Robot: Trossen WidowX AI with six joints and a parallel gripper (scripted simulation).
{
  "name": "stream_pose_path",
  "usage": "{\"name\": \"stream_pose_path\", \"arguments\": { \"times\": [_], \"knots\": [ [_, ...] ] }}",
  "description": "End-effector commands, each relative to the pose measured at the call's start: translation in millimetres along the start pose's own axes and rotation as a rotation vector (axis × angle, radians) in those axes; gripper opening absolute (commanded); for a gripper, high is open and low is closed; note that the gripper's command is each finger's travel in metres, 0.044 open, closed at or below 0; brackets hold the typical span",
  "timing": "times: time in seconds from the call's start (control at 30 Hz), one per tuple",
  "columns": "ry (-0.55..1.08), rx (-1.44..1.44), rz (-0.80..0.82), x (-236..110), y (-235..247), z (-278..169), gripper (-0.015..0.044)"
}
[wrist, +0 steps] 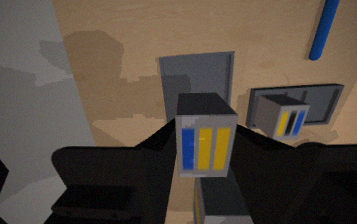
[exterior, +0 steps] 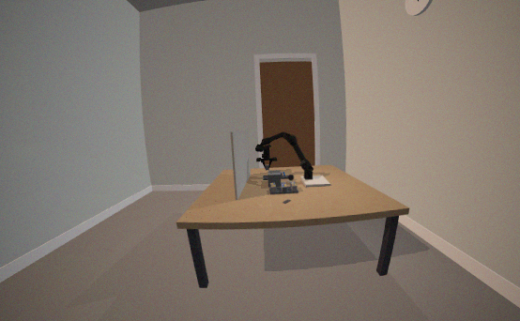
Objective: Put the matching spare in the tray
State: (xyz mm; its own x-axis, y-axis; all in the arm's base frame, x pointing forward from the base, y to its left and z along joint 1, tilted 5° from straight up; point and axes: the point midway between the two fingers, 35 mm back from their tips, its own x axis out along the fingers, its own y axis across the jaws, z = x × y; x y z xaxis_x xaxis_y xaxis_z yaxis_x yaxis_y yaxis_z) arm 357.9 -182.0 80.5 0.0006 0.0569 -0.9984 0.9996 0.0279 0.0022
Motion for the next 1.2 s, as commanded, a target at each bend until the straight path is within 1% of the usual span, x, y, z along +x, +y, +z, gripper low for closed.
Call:
{"name": "stream_pose_path", "arguments": {
  "times": [0.0, 1.17],
  "knots": [
    [0.006, 0.003, 0.001, 3.8, -0.3, -1.1, 0.0000],
    [0.006, 0.003, 0.000, 28.5, -2.1, -2.2, 0.0000]
  ]
}}
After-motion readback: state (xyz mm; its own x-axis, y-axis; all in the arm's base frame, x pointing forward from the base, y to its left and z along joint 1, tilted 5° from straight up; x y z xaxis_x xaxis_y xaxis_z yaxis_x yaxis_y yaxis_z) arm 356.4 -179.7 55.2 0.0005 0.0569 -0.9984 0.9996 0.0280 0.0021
